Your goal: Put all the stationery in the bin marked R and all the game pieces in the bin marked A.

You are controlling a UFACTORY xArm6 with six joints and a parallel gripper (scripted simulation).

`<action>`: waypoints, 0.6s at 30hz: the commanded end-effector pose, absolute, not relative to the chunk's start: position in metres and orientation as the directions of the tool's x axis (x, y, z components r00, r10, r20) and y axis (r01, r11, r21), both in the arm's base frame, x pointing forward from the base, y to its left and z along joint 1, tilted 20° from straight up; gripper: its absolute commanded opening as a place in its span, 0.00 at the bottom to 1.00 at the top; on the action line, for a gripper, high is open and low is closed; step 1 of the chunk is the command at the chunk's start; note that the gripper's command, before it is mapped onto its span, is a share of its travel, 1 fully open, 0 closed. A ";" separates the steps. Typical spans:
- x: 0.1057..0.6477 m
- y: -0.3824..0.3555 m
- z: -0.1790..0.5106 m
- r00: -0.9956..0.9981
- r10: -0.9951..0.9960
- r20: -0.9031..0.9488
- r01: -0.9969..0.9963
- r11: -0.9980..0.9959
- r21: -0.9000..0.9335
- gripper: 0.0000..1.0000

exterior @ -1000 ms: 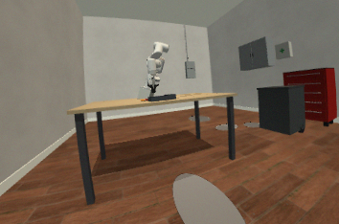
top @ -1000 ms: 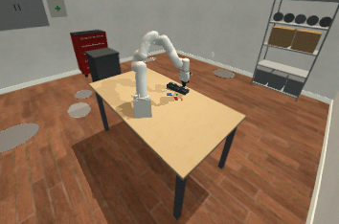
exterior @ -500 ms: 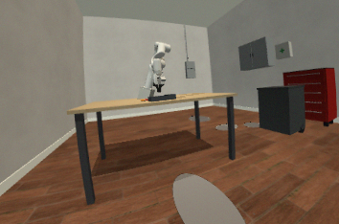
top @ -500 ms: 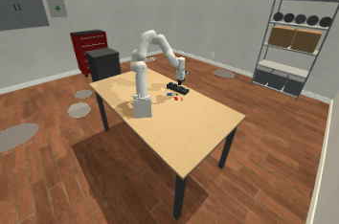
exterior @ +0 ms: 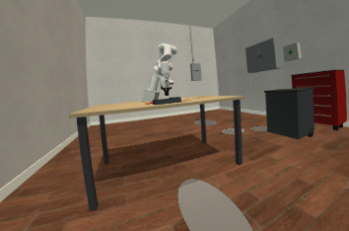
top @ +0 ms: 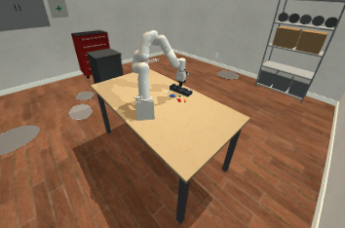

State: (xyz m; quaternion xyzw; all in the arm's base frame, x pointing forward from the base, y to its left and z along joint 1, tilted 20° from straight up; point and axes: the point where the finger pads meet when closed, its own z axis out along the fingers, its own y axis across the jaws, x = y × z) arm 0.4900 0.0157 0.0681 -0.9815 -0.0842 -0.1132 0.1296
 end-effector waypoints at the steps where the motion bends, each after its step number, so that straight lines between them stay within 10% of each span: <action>1: 0.494 0.019 0.058 0.959 0.136 0.247 0.195 -0.952 -0.235 0.07; 18: 0.502 0.030 0.020 0.959 0.136 0.247 0.195 -0.952 -0.235 0.07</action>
